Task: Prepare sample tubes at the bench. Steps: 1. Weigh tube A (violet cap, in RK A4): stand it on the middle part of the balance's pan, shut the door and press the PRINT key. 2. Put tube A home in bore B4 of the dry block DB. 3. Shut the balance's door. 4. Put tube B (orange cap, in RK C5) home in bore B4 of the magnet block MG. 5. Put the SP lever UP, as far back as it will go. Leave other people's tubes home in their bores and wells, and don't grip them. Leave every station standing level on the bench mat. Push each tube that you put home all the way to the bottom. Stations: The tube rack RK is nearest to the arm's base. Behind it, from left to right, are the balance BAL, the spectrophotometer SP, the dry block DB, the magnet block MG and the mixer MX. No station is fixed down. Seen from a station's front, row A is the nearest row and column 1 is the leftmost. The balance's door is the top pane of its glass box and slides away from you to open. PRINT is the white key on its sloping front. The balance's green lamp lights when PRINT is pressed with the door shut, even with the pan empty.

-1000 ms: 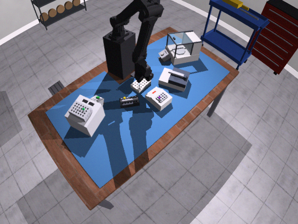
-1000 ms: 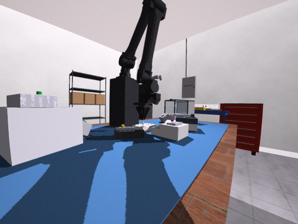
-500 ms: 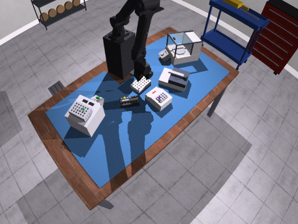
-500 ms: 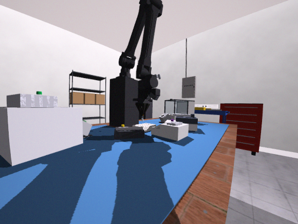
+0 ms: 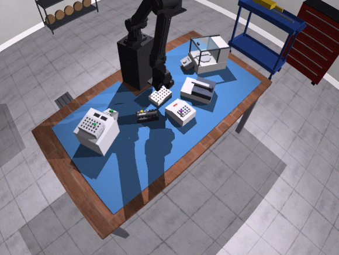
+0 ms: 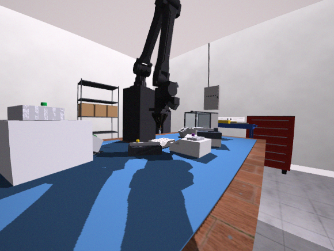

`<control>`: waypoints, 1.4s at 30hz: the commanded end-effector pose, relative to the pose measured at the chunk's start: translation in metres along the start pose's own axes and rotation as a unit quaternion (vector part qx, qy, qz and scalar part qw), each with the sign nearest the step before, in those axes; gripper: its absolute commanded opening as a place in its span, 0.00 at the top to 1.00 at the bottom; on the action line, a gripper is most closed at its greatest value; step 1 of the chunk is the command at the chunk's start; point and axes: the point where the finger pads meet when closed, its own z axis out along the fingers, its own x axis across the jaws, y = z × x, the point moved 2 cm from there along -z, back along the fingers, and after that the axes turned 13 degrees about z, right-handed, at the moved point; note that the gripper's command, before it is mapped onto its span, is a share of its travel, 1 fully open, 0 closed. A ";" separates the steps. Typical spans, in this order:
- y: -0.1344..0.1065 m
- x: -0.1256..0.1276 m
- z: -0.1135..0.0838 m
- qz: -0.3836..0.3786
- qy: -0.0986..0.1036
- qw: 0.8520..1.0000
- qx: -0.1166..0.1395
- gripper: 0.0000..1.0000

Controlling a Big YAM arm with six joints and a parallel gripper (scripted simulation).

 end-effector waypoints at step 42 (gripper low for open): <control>0.025 -0.033 -0.005 0.073 0.000 0.997 -0.008 0.91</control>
